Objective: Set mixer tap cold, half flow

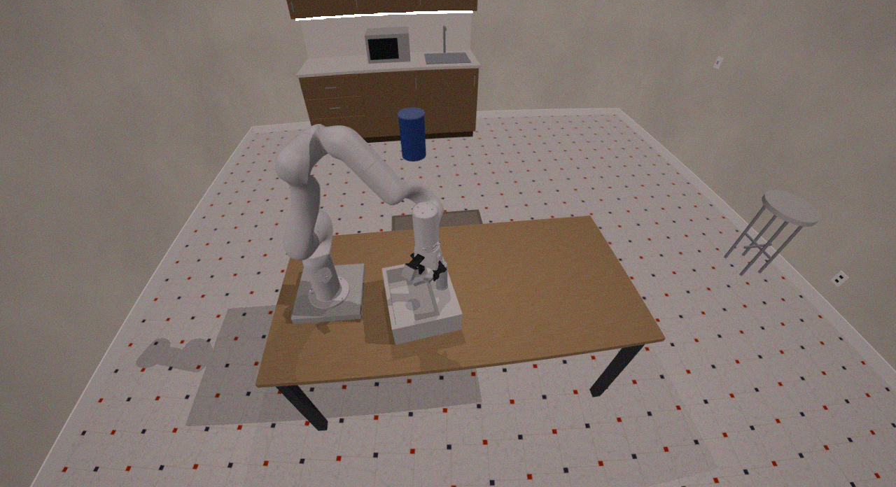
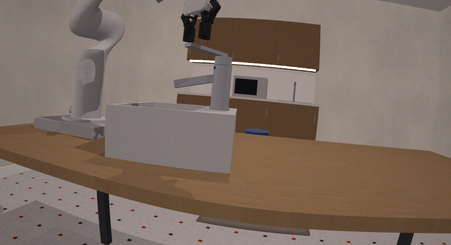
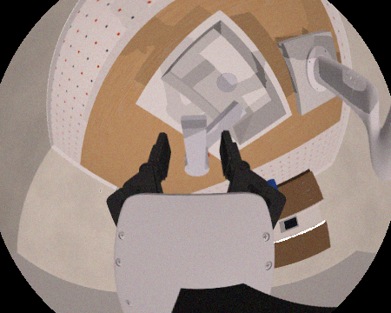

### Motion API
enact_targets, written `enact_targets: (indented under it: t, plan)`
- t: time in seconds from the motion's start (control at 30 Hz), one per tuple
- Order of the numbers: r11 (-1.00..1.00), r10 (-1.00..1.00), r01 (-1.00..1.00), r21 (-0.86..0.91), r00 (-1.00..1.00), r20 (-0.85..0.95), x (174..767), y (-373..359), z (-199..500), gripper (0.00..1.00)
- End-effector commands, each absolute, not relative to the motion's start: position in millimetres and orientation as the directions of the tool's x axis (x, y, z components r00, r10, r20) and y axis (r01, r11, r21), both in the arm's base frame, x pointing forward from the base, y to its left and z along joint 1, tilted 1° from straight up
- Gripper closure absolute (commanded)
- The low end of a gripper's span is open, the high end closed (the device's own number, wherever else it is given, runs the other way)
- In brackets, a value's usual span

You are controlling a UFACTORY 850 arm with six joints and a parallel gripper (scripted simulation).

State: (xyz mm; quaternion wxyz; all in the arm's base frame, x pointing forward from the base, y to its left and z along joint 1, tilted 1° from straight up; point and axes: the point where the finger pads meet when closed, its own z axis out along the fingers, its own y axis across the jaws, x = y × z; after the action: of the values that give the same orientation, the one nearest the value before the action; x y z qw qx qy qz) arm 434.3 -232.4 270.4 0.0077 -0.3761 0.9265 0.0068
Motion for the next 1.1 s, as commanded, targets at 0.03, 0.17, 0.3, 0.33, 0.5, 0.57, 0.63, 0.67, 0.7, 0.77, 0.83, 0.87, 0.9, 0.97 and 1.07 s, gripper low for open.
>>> enact_targets:
  t: [0.03, 0.17, 0.3, 0.33, 0.5, 0.57, 0.63, 0.67, 0.7, 0.77, 0.83, 0.87, 0.9, 0.97, 1.07]
  plan:
    - [0.717, -0.697, -0.697, 0.005, -0.717, -0.02, 434.9, -232.7, 269.5, 0.35]
    - [0.717, -0.697, -0.697, 0.005, -0.717, -0.02, 434.9, -232.6, 266.6, 0.35]
    - [0.717, -0.697, -0.697, 0.005, -0.717, -0.02, 434.9, -232.6, 263.0, 0.35]
    - [0.717, -0.697, -0.697, 0.005, -0.717, -0.02, 435.0, -232.6, 262.0, 0.35]
    - [0.717, -0.697, -0.697, 0.005, -0.717, -0.02, 435.0, -232.5, 258.8, 0.35]
    - [0.717, -0.697, -0.697, 0.005, -0.717, -0.02, 435.0, -232.5, 256.5, 0.35]
    - [0.717, -0.697, -0.697, 0.005, -0.717, -0.02, 435.0, -232.4, 254.2, 0.35]
    - [0.717, -0.697, -0.697, 0.005, -0.717, -0.02, 435.1, -232.4, 253.0, 0.35]
    - [0.717, -0.697, -0.697, 0.005, -0.717, -0.02, 435.1, -232.4, 251.9, 0.35]
    - [0.717, -0.697, -0.697, 0.005, -0.717, -0.02, 435.1, -232.3, 249.6, 0.35]
    - [0.717, -0.697, -0.697, 0.005, -0.717, -0.02, 435.1, -232.3, 247.4, 0.35]
    - [0.717, -0.697, -0.697, 0.005, -0.717, -0.02, 435.1, -232.3, 246.4, 0.35]
    - [0.717, -0.697, -0.697, 0.005, -0.717, -0.02, 435.1, -232.3, 245.4, 0.35]
    - [0.717, -0.697, -0.697, 0.005, -0.717, -0.02, 435.1, -232.3, 244.4, 0.35]
    - [0.717, -0.697, -0.697, 0.005, -0.717, -0.02, 435.2, -232.2, 242.6, 0.35]
